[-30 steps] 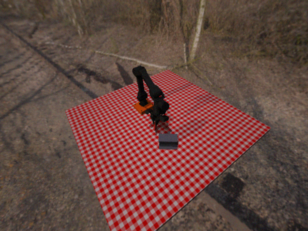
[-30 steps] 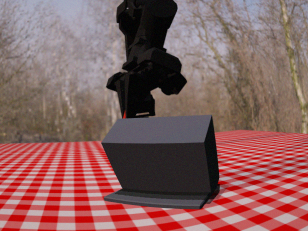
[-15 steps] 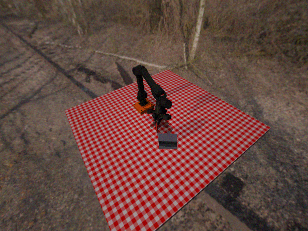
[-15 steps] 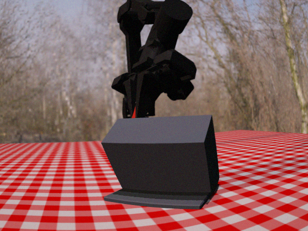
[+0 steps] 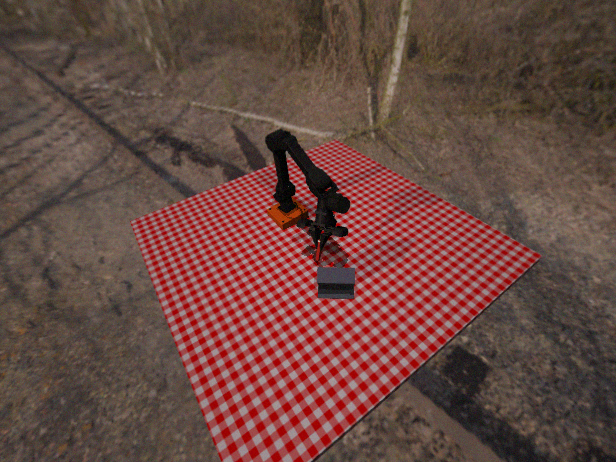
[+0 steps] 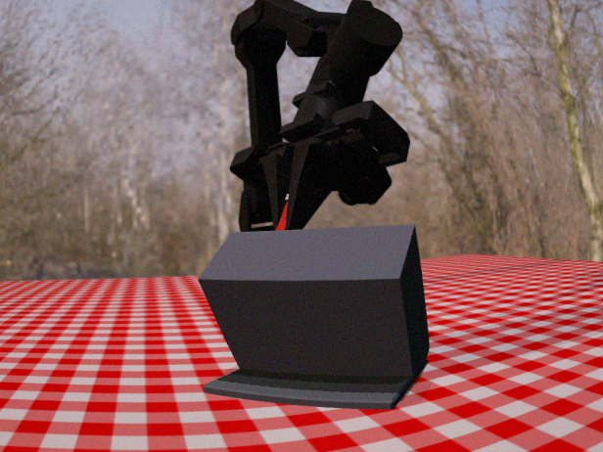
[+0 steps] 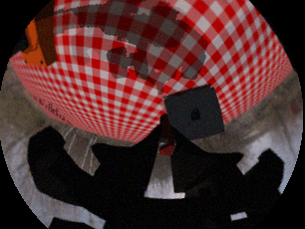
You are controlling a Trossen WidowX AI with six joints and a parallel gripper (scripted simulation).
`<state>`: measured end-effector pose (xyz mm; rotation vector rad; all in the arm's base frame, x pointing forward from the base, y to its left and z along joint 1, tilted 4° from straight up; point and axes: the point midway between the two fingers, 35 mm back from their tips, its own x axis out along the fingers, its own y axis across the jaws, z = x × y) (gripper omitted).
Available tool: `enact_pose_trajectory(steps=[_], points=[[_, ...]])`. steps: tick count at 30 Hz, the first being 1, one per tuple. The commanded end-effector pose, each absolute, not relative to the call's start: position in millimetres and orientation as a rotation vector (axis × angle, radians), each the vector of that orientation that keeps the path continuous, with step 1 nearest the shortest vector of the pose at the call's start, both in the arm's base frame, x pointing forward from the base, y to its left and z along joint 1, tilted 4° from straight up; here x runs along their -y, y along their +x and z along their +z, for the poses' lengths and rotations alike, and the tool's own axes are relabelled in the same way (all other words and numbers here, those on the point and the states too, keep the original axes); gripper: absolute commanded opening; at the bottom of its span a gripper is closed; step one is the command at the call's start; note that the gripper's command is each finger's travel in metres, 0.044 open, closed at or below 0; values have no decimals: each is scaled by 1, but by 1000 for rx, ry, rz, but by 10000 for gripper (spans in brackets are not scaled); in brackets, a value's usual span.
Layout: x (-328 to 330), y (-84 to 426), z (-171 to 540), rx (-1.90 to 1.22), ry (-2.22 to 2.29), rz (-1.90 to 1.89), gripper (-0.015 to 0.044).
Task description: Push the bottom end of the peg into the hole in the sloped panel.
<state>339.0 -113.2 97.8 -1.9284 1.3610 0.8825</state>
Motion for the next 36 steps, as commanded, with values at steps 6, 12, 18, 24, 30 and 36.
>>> enact_pose_trajectory(steps=[6, 12, 18, 24, 30, 36], points=[[104, 342, 97, -1346, -2020, 875, 0], [98, 344, 97, -1336, -2078, 867, 0], [91, 346, 97, -1324, -2136, 858, 0], [84, 347, 97, -1313, -2193, 847, 0], [77, 348, 97, -1302, -2248, 834, 0], [71, 348, 98, -1290, -2302, 820, 0]])
